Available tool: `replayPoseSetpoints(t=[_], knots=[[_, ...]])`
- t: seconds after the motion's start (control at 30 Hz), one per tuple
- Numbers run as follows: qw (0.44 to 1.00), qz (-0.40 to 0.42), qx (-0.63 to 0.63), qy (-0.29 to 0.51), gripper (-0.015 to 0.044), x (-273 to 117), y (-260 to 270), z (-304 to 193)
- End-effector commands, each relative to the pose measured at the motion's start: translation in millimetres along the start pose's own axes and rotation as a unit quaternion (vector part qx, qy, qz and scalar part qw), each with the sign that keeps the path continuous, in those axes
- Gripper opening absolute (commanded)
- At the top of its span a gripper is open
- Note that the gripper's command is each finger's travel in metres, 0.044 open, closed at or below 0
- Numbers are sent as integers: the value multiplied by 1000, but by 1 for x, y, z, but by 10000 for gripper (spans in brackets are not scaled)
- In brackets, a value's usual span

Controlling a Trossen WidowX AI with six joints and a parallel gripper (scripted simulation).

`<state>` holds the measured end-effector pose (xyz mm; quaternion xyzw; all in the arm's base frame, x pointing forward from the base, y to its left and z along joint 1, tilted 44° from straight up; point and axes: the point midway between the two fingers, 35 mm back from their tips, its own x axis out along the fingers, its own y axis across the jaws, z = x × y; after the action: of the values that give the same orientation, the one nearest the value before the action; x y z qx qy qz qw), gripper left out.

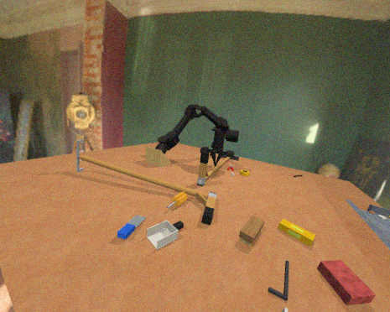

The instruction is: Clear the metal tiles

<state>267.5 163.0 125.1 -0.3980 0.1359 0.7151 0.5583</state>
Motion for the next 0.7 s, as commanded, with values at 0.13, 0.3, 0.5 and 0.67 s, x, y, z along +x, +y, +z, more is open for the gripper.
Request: replayPoseSetpoints(t=[0.13,0.3,0.5,0.67], knots=[[1000,3,1,-4,0,5,-9,0],[1000,3,1,-4,0,6,-14,0],[1000,0,0,2,0,-12,-12,-2],[1000,1,0,4,0,-31,-14,-3]])
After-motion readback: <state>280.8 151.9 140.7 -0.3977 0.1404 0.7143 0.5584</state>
